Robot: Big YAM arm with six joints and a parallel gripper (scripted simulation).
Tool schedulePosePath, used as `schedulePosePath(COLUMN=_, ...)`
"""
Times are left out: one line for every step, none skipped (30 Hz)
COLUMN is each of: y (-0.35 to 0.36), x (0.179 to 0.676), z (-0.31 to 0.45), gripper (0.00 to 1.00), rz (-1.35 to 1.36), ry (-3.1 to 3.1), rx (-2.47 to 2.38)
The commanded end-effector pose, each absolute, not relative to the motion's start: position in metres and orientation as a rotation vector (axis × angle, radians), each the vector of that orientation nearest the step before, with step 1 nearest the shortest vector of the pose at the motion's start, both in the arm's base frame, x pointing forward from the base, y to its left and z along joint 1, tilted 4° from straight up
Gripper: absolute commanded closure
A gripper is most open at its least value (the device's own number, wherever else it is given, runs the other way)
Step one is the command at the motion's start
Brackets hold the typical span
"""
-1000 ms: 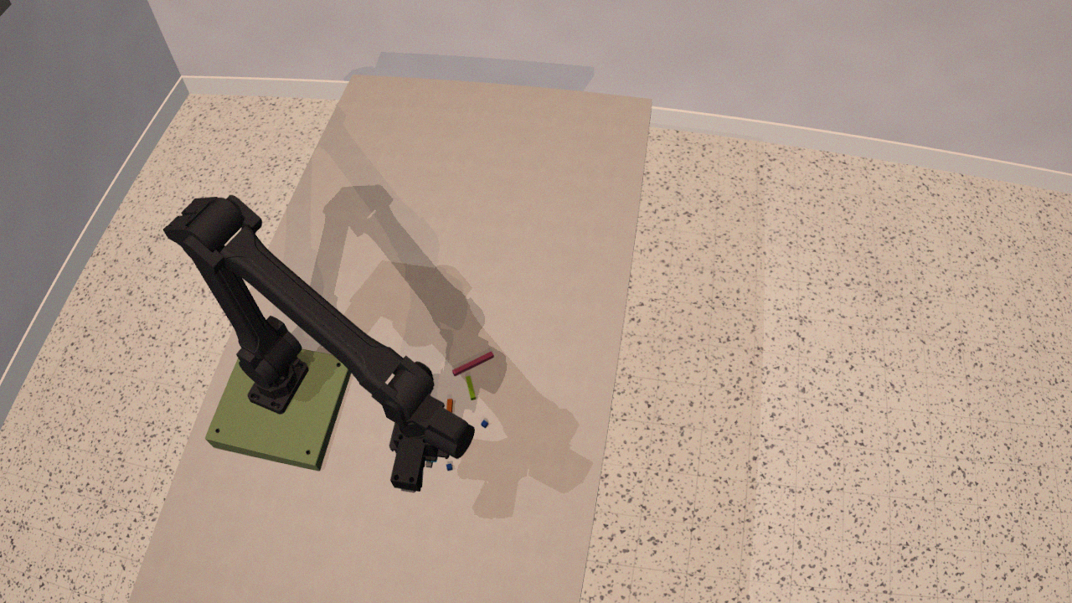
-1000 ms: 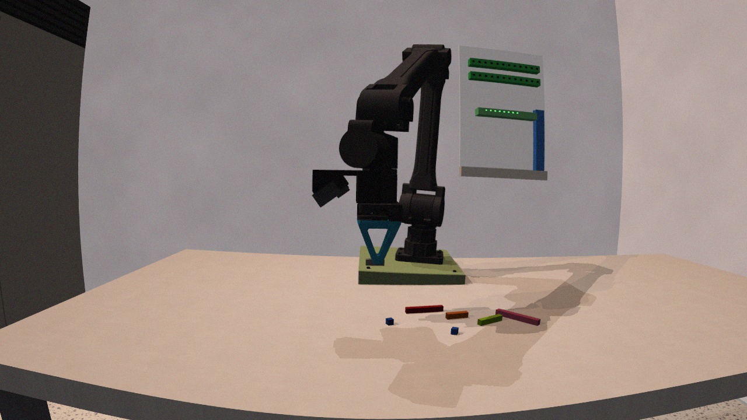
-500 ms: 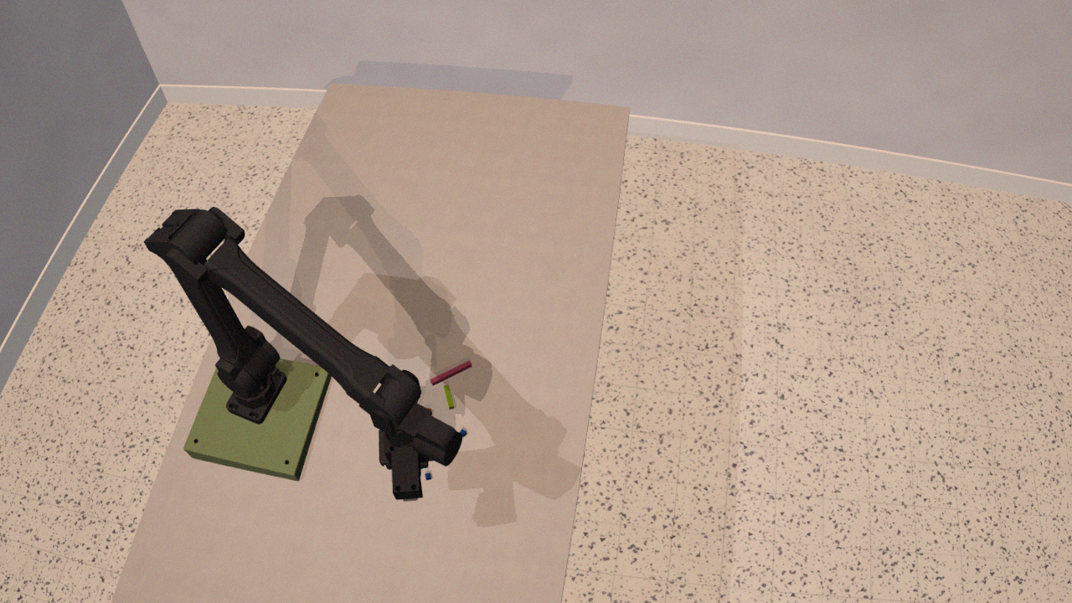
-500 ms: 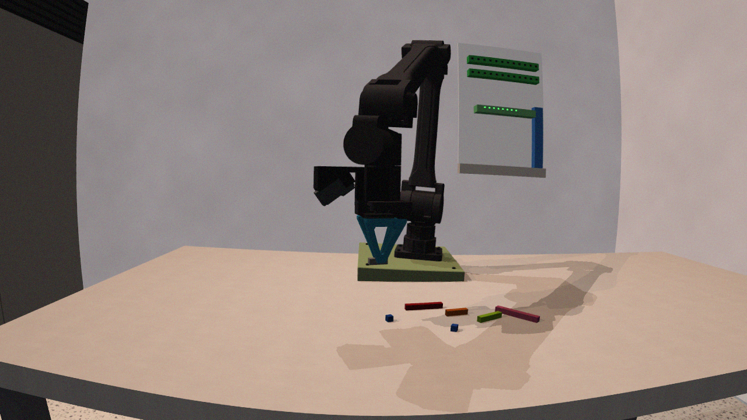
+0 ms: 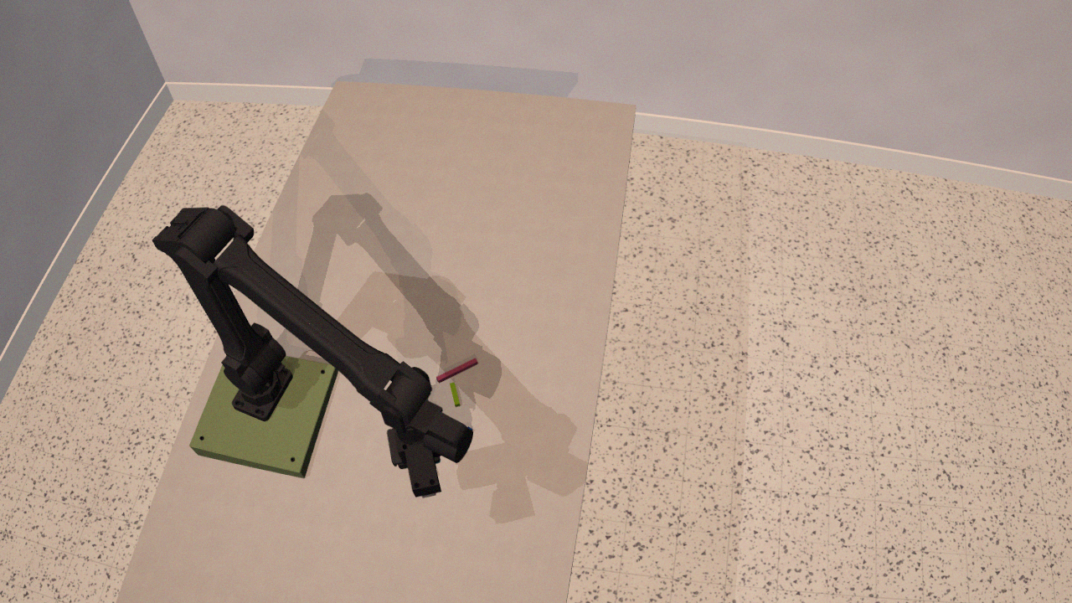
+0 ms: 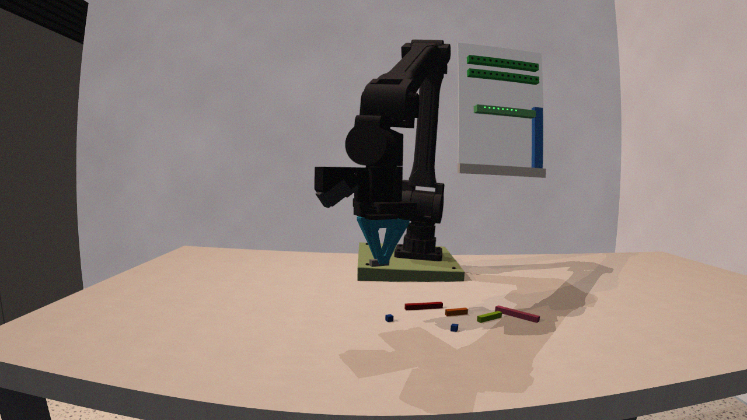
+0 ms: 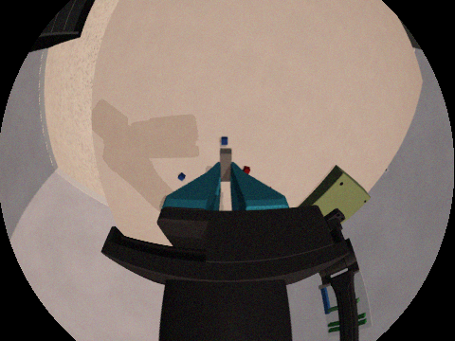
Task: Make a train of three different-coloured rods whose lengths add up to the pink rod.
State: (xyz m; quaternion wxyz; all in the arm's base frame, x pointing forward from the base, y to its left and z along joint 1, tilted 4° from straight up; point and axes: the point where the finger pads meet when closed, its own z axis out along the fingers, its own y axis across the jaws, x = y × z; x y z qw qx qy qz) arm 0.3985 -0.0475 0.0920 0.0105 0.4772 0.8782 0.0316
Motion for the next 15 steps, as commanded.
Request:
schedulePosePath(y=-0.054, x=0.418, z=0.118, gripper=0.96, rz=0.123, ry=2.690, rx=1.445)
schedulePosePath(y=-0.054, x=0.418, z=0.118, gripper=0.96, rz=0.123, ry=2.690, rx=1.445)
schedulePosePath(y=-0.054, x=0.418, z=0.117, gripper=0.96, rz=0.123, ry=2.691, rx=1.447)
schedulePosePath(y=-0.054, x=0.417, z=0.114, gripper=0.96, rz=0.122, ry=2.692, rx=1.451)
schedulePosePath(y=-0.054, x=0.416, z=0.109, gripper=0.96, rz=0.119, ry=2.697, rx=1.454)
schedulePosePath(y=-0.053, x=0.413, z=0.101, gripper=0.96, rz=0.112, ry=2.708, rx=1.461)
schedulePosePath(y=-0.053, x=0.413, z=0.101, gripper=0.96, rz=0.112, ry=2.708, rx=1.461)
schedulePosePath(y=-0.053, x=0.413, z=0.101, gripper=0.96, rz=0.112, ry=2.708, rx=1.461)
schedulePosePath(y=-0.052, x=0.406, z=0.091, gripper=0.96, rz=0.100, ry=2.729, rx=1.472)
schedulePosePath(y=-0.051, x=0.404, z=0.087, gripper=0.96, rz=0.099, ry=2.732, rx=1.473)
schedulePosePath(y=-0.051, x=0.404, z=0.085, gripper=0.96, rz=0.099, ry=2.732, rx=1.473)
schedulePosePath(y=-0.051, x=0.404, z=0.083, gripper=0.96, rz=0.099, ry=2.732, rx=1.473)
schedulePosePath(y=-0.050, x=0.404, z=0.080, gripper=0.96, rz=0.099, ry=2.733, rx=1.473)
schedulePosePath(y=-0.049, x=0.405, z=0.077, gripper=0.96, rz=0.099, ry=2.733, rx=1.473)
schedulePosePath(y=-0.049, x=0.405, z=0.073, gripper=0.96, rz=0.099, ry=2.733, rx=1.473)
